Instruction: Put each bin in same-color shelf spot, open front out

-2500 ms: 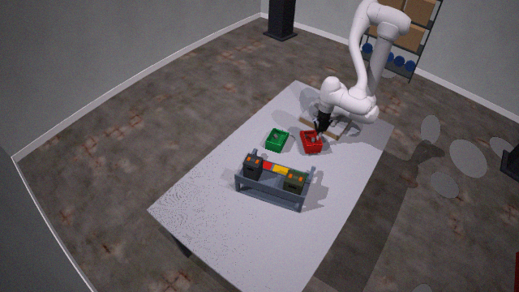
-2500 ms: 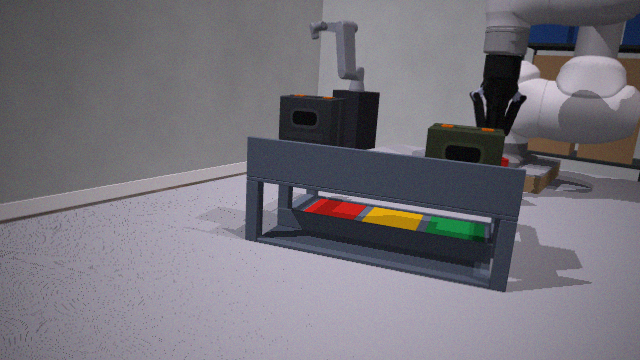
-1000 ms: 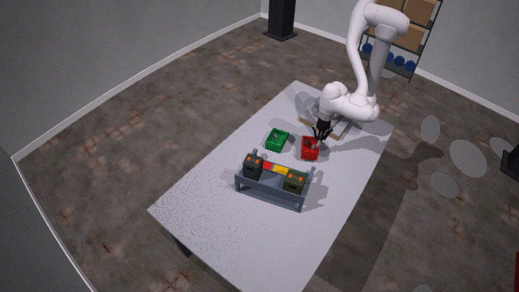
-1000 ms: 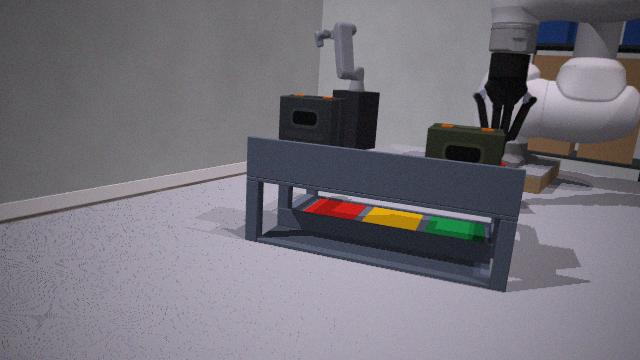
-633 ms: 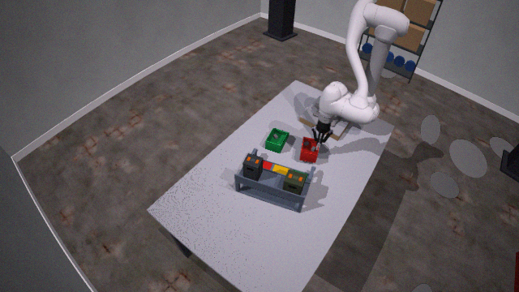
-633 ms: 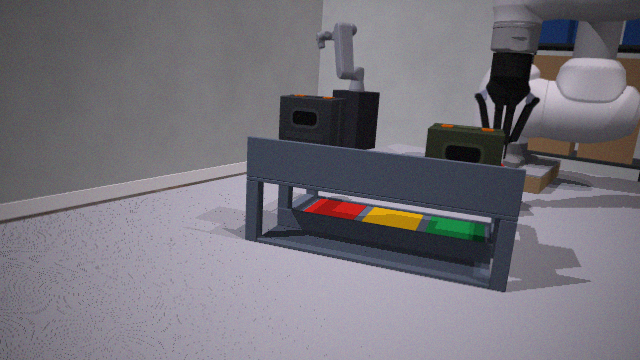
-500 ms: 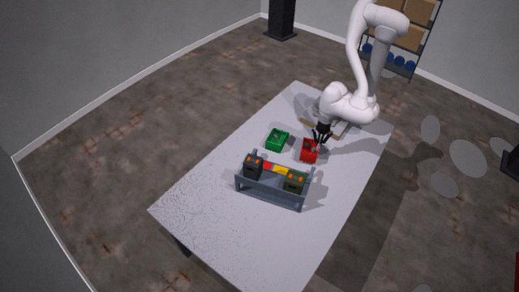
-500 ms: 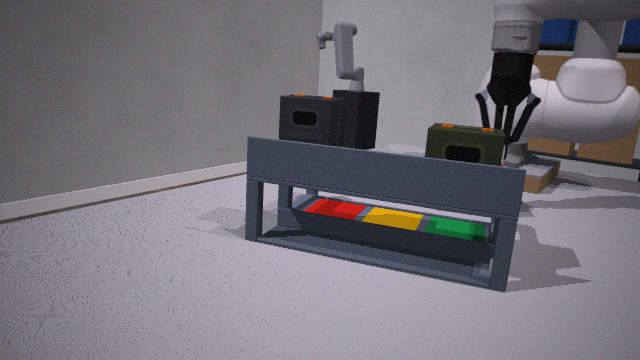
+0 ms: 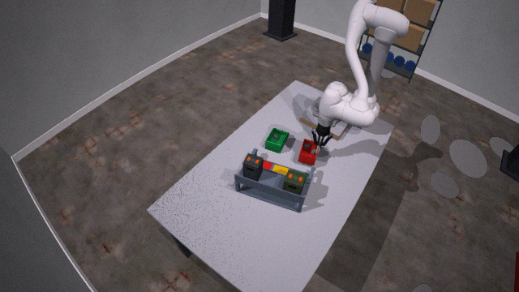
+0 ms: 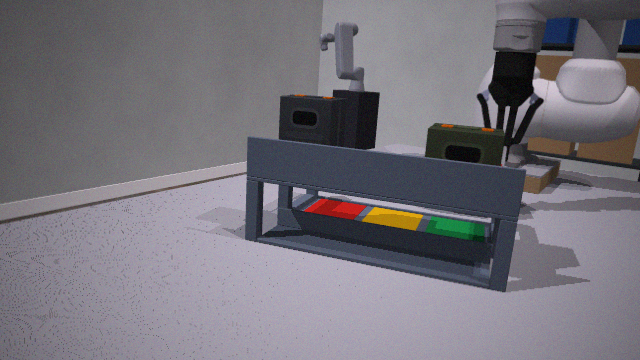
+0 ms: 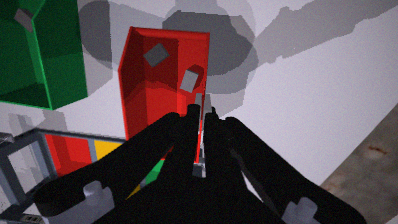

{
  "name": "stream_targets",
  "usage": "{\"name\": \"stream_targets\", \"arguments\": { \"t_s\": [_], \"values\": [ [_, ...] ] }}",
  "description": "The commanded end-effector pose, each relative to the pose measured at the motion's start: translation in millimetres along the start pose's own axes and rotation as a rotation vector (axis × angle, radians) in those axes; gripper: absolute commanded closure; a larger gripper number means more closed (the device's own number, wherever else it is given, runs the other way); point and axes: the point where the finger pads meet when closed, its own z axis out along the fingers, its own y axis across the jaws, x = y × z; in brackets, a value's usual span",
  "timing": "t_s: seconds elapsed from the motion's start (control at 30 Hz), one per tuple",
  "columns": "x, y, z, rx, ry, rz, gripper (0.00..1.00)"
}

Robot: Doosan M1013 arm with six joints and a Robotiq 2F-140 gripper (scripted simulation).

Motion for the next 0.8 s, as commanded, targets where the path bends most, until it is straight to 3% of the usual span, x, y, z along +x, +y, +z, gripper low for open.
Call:
{"name": "stream_targets", "arguments": {
  "t_s": [0.0,0.77],
  "values": [
    [-3.1,0.5,-0.1,0.0,0.0,0.013,0.9],
    [-9.8,1.4,-0.1,0.0,0.0,0.04,0.9]
  ]
}}
